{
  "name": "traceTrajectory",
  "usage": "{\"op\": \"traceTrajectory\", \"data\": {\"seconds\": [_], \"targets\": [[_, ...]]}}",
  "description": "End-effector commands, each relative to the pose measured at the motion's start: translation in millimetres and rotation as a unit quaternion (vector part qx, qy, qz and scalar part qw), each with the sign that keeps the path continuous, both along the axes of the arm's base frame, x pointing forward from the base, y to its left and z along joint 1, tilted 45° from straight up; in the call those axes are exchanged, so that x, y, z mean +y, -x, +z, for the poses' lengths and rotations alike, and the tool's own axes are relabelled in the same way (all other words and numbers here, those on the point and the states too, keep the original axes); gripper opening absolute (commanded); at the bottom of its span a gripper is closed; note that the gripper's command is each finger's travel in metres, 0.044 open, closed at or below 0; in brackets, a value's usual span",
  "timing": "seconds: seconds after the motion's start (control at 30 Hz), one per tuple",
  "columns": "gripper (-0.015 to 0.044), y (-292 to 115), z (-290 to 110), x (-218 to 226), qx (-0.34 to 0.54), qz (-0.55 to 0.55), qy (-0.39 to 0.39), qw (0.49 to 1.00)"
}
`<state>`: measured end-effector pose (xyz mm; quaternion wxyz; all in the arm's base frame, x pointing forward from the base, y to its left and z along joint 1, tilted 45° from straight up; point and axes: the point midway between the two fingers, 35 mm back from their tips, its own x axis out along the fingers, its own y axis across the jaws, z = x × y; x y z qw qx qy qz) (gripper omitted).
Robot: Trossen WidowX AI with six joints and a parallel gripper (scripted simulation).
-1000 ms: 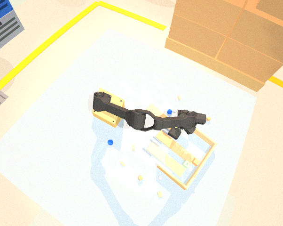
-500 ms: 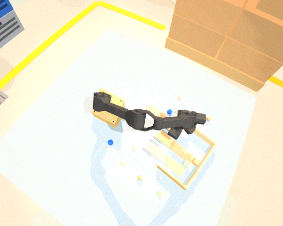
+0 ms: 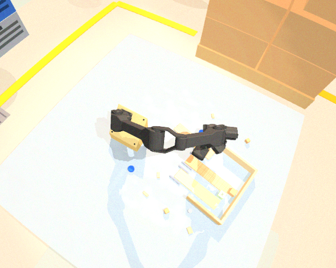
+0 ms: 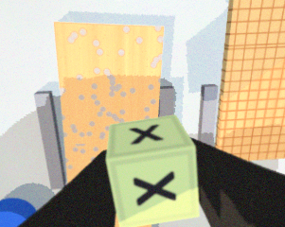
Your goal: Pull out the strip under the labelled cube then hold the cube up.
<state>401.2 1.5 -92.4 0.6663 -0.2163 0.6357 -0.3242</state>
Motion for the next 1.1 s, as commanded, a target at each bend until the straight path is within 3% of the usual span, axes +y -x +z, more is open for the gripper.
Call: {"op": "traceTrajectory", "data": {"seconds": [0.0,1.07], "targets": [[0.0000,11,8,5,-0.003,0.000,-0.002,1.000],[0.0000,103,20,-2,0.000,0.000,-0.001,1.000]]}}
